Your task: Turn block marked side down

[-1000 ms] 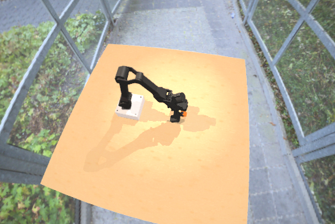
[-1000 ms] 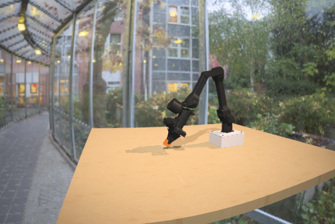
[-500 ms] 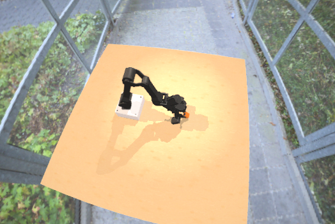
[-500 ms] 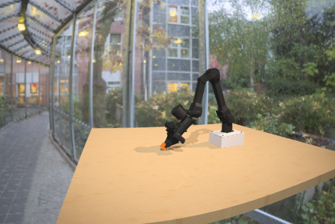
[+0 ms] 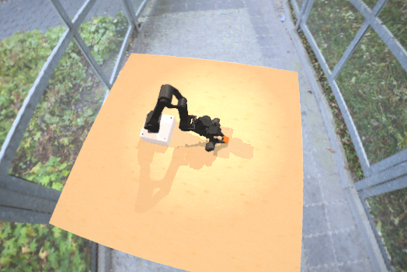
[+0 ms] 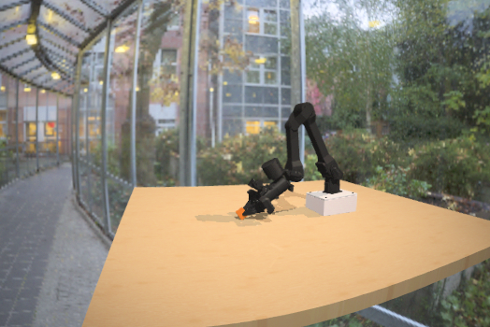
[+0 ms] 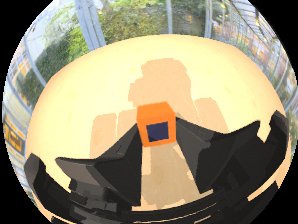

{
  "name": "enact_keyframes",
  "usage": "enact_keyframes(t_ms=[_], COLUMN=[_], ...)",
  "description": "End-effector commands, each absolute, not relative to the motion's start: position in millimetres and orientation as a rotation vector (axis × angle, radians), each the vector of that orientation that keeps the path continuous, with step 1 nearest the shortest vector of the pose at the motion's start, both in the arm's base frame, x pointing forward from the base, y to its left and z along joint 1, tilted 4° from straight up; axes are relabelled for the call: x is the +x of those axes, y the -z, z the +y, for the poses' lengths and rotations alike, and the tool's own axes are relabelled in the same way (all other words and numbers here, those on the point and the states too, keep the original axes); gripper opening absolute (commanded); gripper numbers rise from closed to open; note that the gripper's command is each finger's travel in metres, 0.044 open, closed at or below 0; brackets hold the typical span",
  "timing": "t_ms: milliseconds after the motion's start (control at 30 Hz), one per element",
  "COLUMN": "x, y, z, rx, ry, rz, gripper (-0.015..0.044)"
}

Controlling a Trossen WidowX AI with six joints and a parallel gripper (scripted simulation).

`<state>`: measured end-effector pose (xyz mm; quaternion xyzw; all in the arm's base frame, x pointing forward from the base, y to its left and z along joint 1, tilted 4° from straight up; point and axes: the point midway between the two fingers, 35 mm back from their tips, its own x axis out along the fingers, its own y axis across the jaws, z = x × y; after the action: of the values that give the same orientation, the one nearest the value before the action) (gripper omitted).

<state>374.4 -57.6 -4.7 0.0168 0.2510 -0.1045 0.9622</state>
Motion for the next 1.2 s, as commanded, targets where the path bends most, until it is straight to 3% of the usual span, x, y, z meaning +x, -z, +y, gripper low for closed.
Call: enact_keyframes(t_ms=[0,667,1167], x=[367.1,364.5,364.5], y=[5.1,1.8,1.8], z=[-57.7,-57.4,-57.4], rx=[0.02,0.013,0.013], ry=[0.214,0.215,0.215], rz=[0.471,0.429,0.429], gripper=[0.0,0.0,0.0394])
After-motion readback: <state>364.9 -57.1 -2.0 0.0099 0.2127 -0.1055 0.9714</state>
